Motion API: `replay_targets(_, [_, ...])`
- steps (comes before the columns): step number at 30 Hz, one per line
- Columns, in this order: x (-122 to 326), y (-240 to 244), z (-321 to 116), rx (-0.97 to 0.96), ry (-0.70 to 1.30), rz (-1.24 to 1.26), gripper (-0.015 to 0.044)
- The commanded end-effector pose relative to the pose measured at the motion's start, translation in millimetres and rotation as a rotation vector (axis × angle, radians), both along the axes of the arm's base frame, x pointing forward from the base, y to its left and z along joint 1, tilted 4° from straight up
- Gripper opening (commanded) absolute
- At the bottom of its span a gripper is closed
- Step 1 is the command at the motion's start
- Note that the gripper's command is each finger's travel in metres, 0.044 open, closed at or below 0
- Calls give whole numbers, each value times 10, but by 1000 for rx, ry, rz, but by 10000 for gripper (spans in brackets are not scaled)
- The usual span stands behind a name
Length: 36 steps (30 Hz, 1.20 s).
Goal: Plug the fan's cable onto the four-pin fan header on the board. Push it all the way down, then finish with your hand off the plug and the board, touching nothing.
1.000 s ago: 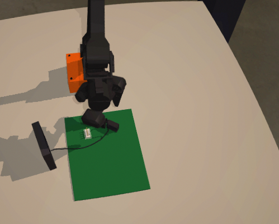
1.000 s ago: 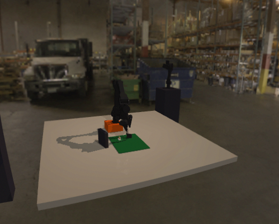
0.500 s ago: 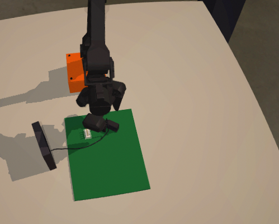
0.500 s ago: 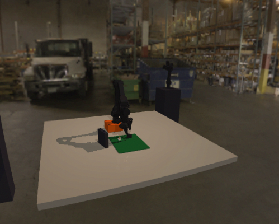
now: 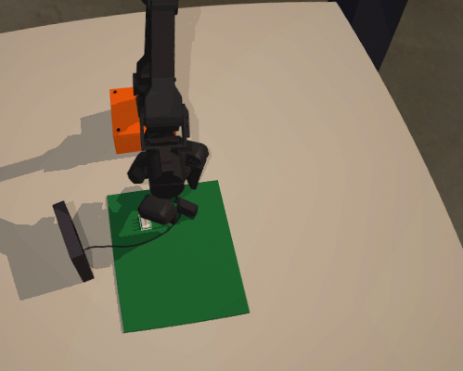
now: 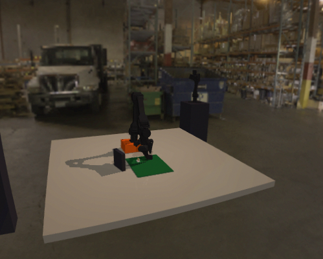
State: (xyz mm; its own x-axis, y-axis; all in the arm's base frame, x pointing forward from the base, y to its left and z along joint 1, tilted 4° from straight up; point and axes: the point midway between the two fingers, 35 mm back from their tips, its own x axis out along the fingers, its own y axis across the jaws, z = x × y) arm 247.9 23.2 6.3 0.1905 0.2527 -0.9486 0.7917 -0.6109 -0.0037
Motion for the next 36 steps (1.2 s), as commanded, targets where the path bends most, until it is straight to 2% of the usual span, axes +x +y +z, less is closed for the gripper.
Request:
replay_targets(1, [-22, 4, -59, 1, 13, -4, 440])
replay_targets(6, [-22, 4, -59, 1, 13, -4, 440])
replay_targets(15, [-12, 3, -35, 0, 4, 0, 204])
replay_targets(36, [-12, 3, -35, 0, 4, 0, 64])
